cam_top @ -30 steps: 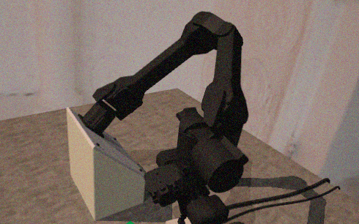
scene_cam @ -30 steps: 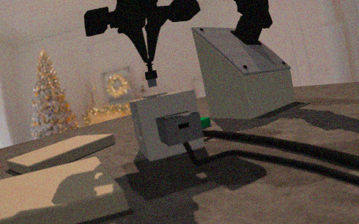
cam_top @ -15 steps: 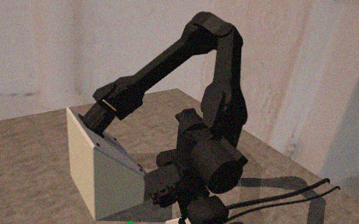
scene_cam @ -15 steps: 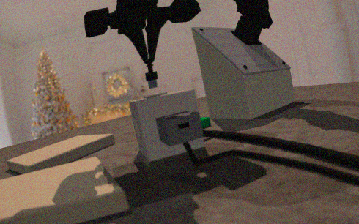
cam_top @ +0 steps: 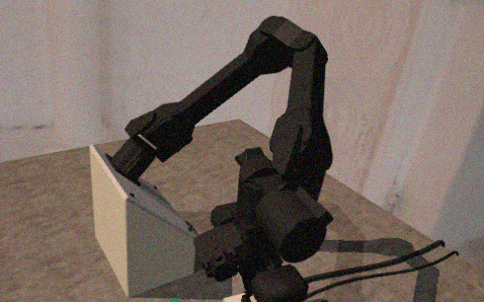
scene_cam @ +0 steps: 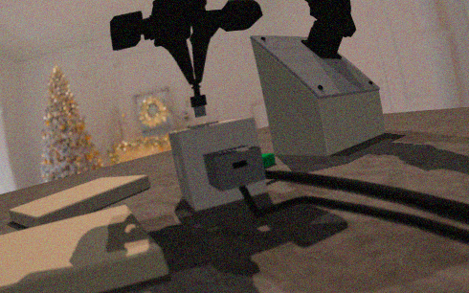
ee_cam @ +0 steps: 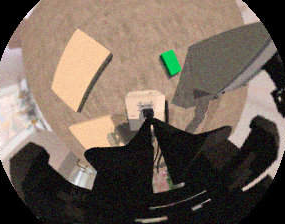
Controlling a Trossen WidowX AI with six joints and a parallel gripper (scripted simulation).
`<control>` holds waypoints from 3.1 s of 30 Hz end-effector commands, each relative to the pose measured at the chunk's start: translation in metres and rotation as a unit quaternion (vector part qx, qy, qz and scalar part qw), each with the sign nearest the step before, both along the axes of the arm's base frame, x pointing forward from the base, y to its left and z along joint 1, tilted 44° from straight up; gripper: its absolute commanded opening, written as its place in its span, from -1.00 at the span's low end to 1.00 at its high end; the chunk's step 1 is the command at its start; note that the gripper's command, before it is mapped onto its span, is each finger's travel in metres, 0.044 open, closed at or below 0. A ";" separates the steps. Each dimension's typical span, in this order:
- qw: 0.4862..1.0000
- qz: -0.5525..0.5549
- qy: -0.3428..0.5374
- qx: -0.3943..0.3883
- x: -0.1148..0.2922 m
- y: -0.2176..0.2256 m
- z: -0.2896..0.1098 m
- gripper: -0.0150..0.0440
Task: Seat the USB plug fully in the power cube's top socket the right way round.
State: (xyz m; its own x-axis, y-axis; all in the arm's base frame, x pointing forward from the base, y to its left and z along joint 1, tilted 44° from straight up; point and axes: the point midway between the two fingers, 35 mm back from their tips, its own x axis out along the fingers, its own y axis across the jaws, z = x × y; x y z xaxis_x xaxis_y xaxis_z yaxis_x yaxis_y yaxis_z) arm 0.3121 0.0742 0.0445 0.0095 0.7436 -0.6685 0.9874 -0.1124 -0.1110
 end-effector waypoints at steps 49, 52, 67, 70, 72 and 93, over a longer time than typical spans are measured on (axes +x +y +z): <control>1.000 -0.003 0.000 0.011 0.000 0.006 -0.004 -0.49; 1.000 -0.003 0.000 0.011 0.000 0.006 -0.004 -0.49; 1.000 -0.003 0.000 0.011 0.000 0.007 -0.005 -0.49; 1.000 -0.003 0.000 0.011 0.000 0.007 -0.005 -0.49; 1.000 -0.003 0.000 0.011 0.000 0.007 -0.006 -0.49; 1.000 -0.003 0.000 0.011 0.000 0.009 -0.007 -0.49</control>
